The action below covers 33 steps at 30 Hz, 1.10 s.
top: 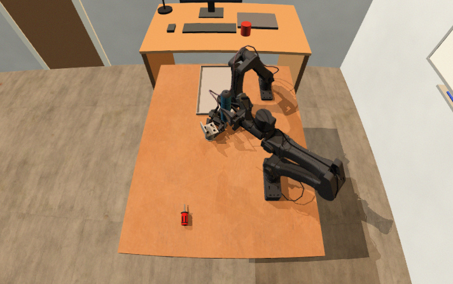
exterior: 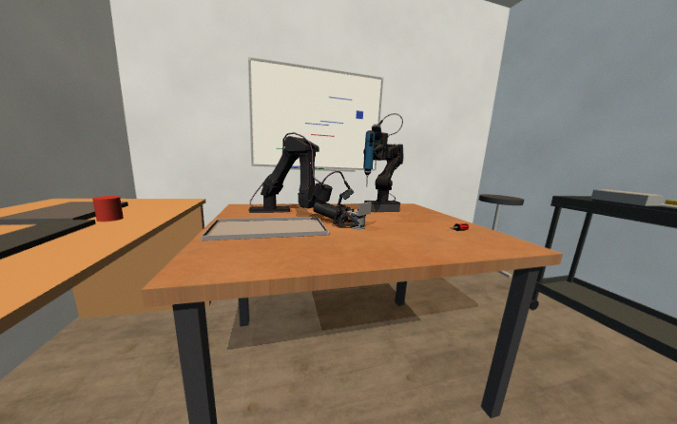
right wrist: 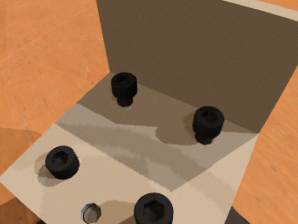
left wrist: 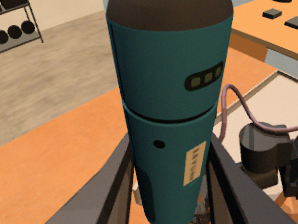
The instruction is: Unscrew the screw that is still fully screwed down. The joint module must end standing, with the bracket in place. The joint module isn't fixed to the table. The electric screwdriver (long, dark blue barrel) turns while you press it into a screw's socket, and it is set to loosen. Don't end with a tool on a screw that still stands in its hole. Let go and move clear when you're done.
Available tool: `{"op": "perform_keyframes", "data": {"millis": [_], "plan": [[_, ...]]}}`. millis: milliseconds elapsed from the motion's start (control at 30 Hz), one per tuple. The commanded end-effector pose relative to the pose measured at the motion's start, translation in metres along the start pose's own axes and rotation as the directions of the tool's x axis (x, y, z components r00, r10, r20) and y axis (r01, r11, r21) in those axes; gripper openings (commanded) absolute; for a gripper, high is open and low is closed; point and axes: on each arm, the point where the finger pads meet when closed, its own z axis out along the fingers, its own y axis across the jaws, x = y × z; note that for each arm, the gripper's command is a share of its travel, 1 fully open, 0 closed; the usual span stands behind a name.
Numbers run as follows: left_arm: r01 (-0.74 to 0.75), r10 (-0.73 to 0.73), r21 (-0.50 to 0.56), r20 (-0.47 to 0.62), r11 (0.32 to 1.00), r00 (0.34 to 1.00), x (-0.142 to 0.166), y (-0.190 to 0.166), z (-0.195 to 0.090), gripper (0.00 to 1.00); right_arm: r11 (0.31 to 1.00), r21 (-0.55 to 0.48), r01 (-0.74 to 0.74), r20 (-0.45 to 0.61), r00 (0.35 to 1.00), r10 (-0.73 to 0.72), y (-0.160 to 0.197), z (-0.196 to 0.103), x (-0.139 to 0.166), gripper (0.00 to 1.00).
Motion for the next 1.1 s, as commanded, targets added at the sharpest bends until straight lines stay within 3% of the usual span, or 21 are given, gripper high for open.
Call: {"op": "perform_keyframes", "data": {"millis": [0,633,733,1067], "plan": [[-0.005,0.003,0.011,0.163,1.0,0.987,-0.049,-0.003,-0.007,0.42,1.0,-0.013,-0.02,-0.044,0.999,0.019,0.006,-0.002,0.016,0.59],[-0.005,0.003,0.013,0.132,1.0,0.991,-0.034,-0.004,-0.006,0.42,1.0,-0.013,-0.02,-0.044,0.999,0.019,0.006,-0.002,0.016,0.59],[-0.005,0.003,0.013,0.156,1.0,0.988,-0.047,-0.004,-0.007,0.42,1.0,-0.013,-0.02,-0.044,0.999,0.019,0.006,-0.002,0.016,0.59],[-0.005,0.003,0.014,0.135,1.0,0.991,-0.041,-0.004,-0.004,0.42,1.0,-0.013,-0.02,-0.044,0.999,0.019,0.006,-0.002,0.016,0.59]]}}
